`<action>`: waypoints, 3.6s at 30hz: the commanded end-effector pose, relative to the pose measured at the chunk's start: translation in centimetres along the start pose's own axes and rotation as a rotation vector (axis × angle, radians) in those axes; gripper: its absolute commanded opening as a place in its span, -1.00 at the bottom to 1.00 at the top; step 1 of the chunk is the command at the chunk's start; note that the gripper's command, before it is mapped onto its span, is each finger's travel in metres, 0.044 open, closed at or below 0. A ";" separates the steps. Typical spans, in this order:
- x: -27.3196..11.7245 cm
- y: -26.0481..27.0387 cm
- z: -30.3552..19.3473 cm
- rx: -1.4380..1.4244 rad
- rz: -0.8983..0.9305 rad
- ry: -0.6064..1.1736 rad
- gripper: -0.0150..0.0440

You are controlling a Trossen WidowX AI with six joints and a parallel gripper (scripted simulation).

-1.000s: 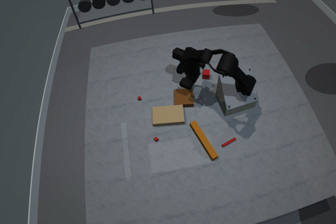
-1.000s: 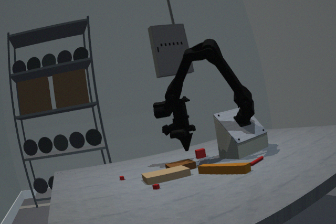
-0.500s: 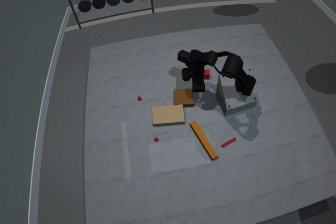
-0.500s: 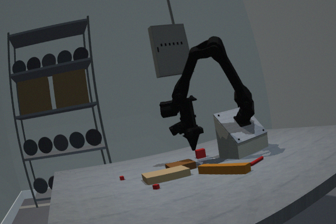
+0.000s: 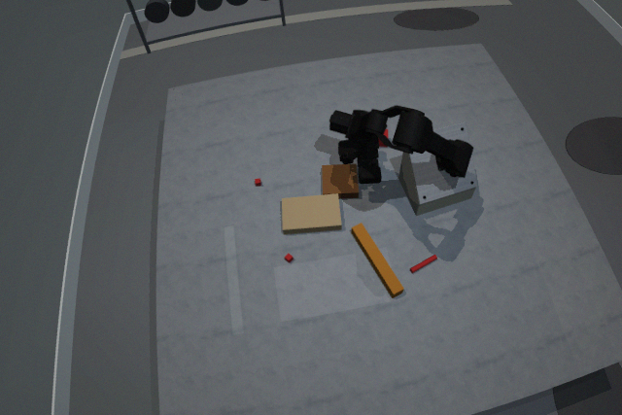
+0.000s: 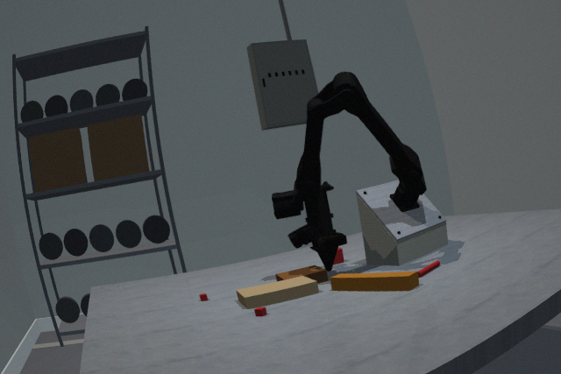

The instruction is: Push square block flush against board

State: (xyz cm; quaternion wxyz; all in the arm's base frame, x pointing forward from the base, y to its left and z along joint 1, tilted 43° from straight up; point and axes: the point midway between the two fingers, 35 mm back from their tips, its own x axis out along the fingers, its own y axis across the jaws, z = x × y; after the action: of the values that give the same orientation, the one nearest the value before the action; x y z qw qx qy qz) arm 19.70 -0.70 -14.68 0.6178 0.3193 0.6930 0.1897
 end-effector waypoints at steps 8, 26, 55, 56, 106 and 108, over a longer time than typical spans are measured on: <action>0.0 -0.1 1.1 0.000 0.001 -0.009 -0.49; 0.0 -0.2 3.1 -0.001 0.000 -0.010 -0.49; 0.0 -0.3 0.4 0.000 0.000 -0.009 -0.49; 0.0 -0.3 0.2 0.000 0.000 -0.009 -0.49; 0.0 3.4 2.5 -0.049 0.004 -0.008 -0.49; 0.0 3.4 2.7 -0.049 0.004 -0.008 -0.49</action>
State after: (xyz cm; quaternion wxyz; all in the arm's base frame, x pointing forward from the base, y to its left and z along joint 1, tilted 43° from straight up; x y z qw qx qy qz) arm 22.63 1.49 -12.89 0.6276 0.3046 0.6860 0.2068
